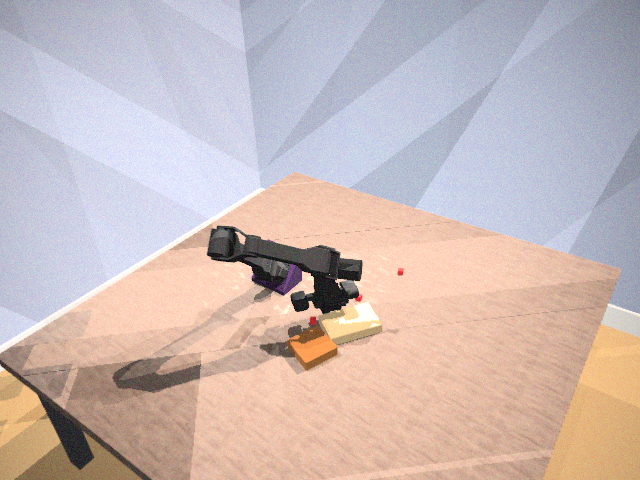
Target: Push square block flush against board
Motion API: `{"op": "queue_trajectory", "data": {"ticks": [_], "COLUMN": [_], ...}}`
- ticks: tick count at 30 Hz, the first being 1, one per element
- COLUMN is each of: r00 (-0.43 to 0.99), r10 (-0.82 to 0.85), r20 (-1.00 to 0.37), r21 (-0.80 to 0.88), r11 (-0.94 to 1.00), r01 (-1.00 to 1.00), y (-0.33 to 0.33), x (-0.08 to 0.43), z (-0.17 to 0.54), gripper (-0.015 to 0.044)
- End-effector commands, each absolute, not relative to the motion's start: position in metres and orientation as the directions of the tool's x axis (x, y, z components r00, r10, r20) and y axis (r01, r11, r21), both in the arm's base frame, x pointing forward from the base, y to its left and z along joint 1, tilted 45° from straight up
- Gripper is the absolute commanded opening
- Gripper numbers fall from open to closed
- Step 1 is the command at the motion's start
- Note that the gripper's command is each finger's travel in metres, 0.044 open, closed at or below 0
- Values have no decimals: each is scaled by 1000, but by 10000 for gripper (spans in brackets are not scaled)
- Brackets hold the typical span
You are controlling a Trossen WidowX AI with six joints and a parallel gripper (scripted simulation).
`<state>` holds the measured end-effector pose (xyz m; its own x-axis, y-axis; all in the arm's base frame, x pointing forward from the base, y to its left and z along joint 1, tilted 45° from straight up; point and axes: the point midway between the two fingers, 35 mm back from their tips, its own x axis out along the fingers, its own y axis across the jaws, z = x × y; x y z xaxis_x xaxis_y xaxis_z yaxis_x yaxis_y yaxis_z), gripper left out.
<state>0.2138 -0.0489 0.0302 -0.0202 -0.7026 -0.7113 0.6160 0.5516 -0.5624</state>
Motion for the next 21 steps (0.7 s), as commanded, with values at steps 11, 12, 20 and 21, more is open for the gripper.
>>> {"op": "queue_trajectory", "data": {"ticks": [11,12,20,21], "r00": [-13,-13,-13,-12], "r10": [-704,-704,-704,-704], "r20": [-710,-710,-710,-710], "r21": [-557,-557,-557,-557], "r11": [550,550,550,550], "r01": [622,622,622,622], "y": [-58,-58,-63,-63], "x": [234,236,247,249], "z": [40,40,45,46], "gripper": [0,0,0,0]}}
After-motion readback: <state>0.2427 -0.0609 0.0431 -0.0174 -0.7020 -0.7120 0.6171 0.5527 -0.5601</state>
